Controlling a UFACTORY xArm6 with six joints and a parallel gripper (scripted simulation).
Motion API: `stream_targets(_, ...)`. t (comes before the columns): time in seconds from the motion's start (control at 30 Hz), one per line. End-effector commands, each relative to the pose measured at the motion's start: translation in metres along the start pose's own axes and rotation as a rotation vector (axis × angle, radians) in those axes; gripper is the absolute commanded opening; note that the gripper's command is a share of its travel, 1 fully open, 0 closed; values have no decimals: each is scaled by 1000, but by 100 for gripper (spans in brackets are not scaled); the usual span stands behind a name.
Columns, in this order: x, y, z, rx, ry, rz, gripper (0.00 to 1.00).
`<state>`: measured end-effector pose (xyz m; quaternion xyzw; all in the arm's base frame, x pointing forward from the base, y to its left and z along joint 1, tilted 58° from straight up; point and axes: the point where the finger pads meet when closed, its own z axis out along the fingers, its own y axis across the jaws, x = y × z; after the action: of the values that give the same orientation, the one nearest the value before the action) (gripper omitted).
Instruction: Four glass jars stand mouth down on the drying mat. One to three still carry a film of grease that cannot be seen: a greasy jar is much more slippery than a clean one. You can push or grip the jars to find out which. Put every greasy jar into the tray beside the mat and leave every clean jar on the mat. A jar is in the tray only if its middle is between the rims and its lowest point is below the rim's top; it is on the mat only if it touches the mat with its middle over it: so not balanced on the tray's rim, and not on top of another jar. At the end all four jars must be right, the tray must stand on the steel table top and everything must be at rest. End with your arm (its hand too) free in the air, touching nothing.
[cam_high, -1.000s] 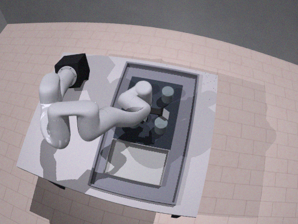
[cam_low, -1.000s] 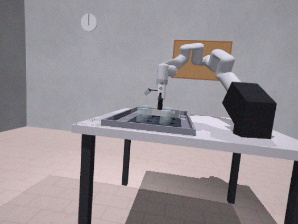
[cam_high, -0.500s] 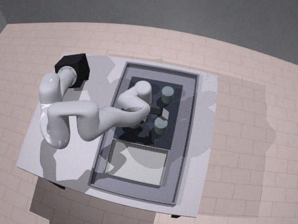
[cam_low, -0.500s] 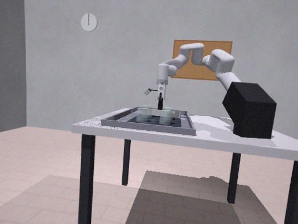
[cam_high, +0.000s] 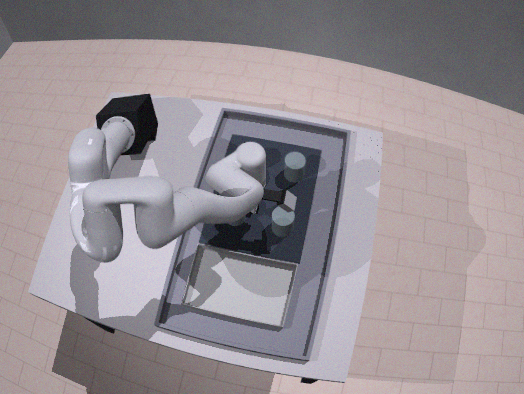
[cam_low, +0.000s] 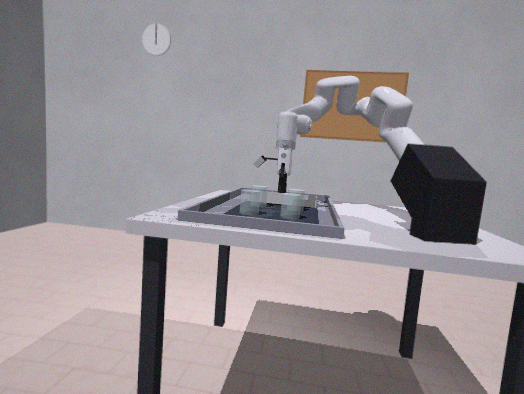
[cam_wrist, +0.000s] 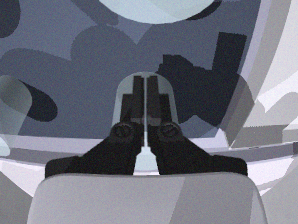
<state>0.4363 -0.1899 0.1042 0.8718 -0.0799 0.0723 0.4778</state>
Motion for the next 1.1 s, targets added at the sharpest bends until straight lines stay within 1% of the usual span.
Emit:
stream_targets(0.0, 1, 0, -1, 1, 2, 1, 0)
stream_targets(1.07, -3, 0, -1, 1, 2, 1, 0)
